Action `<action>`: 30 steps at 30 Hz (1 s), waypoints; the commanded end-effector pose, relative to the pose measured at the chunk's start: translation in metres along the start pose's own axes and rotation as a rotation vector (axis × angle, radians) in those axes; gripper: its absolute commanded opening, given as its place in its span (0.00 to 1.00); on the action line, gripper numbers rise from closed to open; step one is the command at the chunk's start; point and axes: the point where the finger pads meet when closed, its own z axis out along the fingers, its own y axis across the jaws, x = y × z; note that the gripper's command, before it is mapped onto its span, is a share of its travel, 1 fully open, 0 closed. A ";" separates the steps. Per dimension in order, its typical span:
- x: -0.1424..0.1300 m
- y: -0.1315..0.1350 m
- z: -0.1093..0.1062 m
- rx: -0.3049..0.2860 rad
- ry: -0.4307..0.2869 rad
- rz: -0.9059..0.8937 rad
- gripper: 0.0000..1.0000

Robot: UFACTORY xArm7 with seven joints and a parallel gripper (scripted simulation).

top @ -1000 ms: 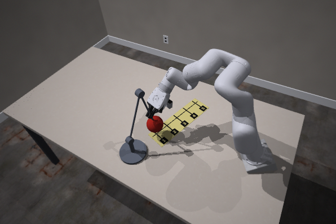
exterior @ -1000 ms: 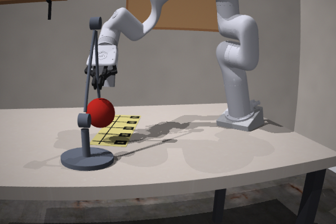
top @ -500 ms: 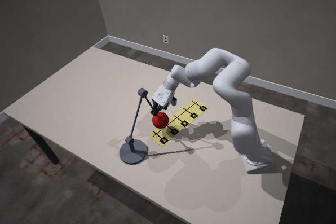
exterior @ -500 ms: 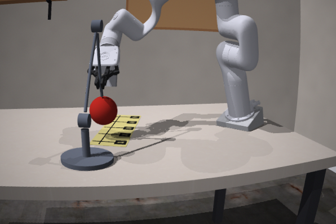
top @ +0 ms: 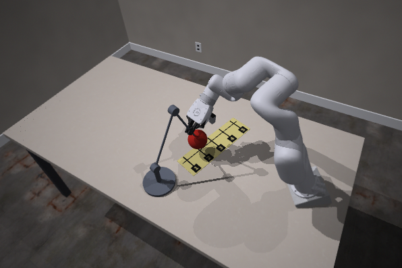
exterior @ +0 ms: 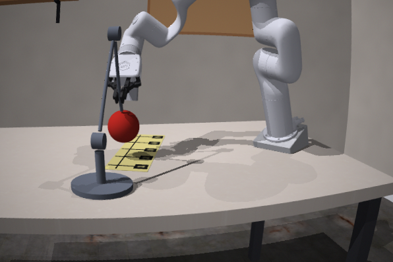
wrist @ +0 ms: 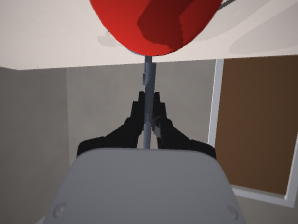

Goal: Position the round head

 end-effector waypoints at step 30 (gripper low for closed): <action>0.001 -0.002 -0.003 0.005 0.001 -0.002 1.00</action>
